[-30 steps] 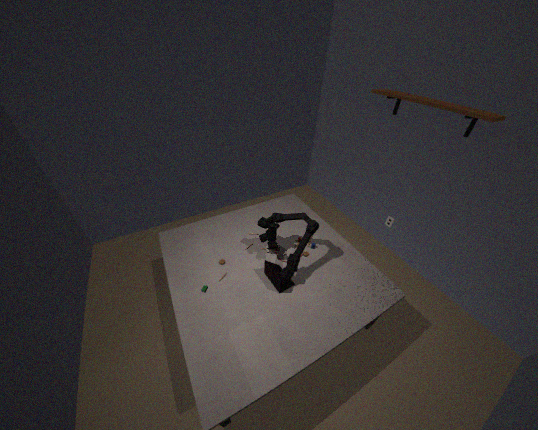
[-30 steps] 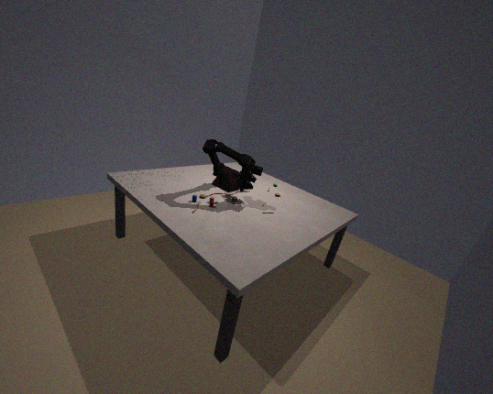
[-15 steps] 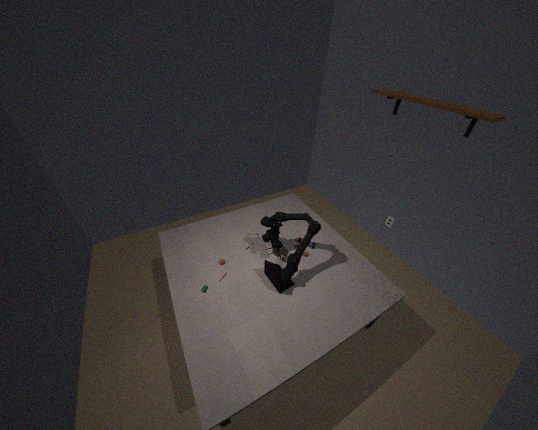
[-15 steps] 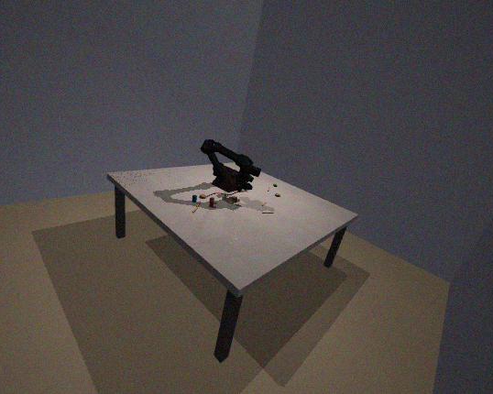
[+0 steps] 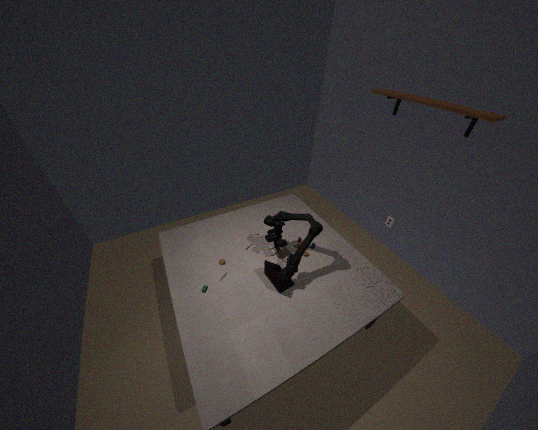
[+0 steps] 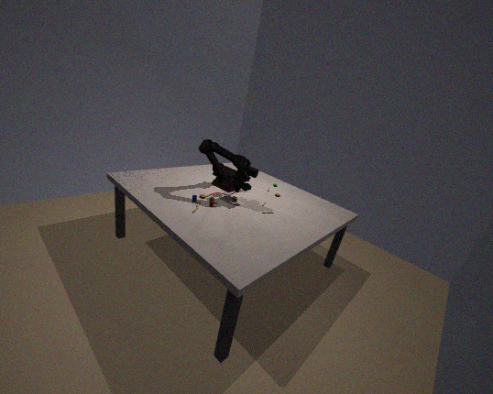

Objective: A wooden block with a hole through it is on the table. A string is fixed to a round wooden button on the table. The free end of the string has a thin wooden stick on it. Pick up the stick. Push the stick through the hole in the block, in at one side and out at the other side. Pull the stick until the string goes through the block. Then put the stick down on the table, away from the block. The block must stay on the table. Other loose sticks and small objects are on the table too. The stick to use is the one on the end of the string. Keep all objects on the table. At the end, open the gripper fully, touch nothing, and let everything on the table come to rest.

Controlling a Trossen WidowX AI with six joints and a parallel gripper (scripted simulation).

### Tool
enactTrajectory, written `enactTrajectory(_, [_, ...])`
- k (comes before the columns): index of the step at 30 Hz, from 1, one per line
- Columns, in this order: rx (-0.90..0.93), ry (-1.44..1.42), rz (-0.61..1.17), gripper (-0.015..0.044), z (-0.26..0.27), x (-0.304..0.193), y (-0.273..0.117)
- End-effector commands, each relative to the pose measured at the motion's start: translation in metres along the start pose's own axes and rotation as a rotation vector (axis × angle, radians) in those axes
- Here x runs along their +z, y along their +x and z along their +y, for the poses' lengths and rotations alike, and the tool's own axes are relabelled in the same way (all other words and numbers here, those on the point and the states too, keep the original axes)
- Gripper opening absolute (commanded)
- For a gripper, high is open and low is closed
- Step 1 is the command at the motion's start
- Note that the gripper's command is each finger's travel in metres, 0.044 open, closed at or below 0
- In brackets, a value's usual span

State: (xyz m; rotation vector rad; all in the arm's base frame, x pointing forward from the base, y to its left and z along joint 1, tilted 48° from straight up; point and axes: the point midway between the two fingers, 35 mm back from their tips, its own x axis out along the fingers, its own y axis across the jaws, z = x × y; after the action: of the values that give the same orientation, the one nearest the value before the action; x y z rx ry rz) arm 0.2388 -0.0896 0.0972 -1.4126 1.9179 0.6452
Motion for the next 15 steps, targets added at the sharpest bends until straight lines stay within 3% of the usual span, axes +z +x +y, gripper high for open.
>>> enactTrajectory(1, [0.01,-0.054,-0.01,0.0,0.002,-0.006,-0.001])
enactTrajectory(15, [0.027,-0.212,-0.026,0.0,0.006,-0.024,-0.002])
